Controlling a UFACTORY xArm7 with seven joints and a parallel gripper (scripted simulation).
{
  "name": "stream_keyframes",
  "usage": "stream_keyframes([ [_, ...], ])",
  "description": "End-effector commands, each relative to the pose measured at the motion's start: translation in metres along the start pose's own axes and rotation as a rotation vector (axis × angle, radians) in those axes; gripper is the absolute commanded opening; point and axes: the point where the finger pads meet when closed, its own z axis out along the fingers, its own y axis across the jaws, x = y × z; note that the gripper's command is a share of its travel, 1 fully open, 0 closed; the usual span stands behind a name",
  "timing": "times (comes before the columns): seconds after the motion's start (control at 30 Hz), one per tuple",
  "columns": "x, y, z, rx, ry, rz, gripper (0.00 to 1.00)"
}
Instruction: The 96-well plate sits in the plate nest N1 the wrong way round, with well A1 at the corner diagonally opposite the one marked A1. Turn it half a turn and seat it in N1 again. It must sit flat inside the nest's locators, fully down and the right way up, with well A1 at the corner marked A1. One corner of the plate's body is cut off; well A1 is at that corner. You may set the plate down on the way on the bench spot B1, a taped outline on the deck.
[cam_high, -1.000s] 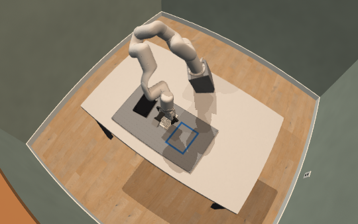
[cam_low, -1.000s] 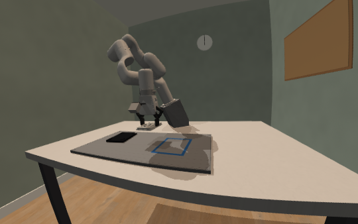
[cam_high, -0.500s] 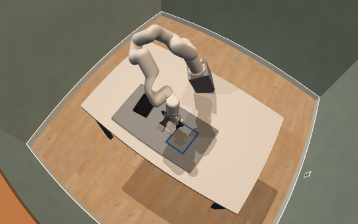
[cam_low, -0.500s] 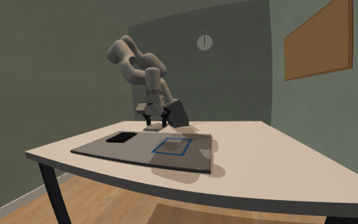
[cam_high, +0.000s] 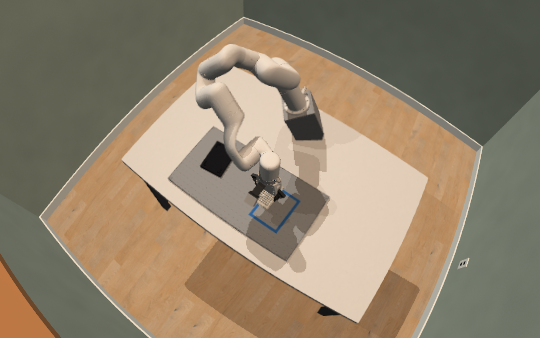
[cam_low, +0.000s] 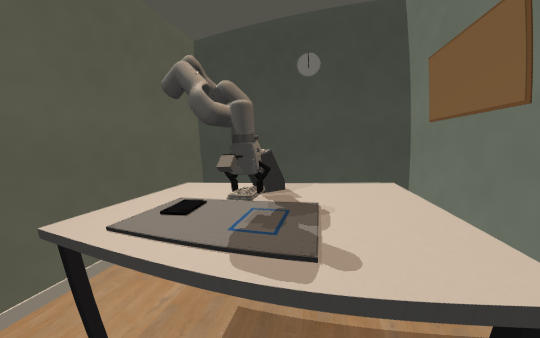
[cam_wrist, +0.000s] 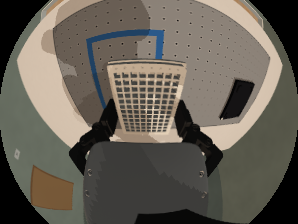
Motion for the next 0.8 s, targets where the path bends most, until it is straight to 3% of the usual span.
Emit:
stream_keyframes([
  [0.0,0.003,-0.015,0.0,0.001,0.003,0.0,0.0],
  [0.37,0.007,-0.05,0.001,0.001,0.003,0.0,0.0],
  [0.77,0.007,-0.05,0.001,0.001,0.003,0.0,0.0],
])
